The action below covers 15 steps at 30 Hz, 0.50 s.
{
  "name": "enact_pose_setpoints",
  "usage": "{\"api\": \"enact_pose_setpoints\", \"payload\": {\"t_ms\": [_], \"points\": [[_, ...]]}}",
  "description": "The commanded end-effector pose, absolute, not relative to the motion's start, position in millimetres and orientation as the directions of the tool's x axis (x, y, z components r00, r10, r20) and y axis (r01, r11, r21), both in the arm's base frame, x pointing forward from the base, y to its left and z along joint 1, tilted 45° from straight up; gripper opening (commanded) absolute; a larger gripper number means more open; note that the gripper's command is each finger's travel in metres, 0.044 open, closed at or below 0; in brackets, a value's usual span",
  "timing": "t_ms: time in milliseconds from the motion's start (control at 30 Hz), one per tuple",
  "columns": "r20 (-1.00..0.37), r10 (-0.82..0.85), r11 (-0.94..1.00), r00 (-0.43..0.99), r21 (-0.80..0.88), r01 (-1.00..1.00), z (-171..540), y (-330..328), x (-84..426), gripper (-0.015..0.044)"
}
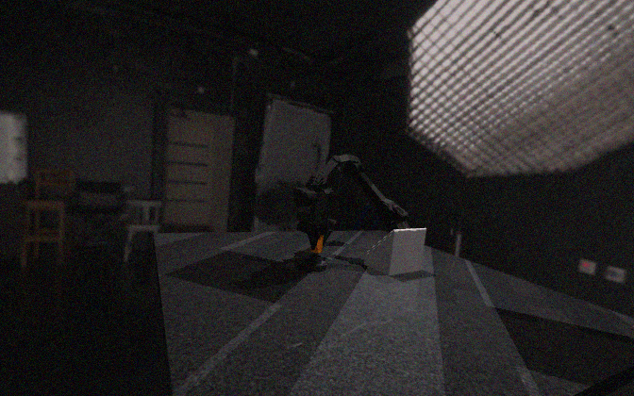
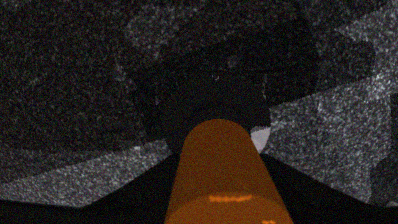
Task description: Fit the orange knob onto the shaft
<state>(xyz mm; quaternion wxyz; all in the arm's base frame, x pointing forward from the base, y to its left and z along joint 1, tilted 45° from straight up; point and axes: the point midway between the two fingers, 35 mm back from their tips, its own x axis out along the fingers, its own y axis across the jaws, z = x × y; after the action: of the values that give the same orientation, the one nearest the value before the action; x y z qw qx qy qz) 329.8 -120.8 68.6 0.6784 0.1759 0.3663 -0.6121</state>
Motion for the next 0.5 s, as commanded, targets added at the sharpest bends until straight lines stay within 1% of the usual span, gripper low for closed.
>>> {"api": "enact_pose_setpoints", "payload": {"t_ms": [0, 467], "points": [[-0.712, -0.702, 0.182, -0.017, -0.202, 0.962, 67.8, -120.3, 329.2, 0.0000], [-0.712, -0.702, 0.182, -0.017, -0.202, 0.962, 66.3, -122.1, 329.0, 0.0000]]}}
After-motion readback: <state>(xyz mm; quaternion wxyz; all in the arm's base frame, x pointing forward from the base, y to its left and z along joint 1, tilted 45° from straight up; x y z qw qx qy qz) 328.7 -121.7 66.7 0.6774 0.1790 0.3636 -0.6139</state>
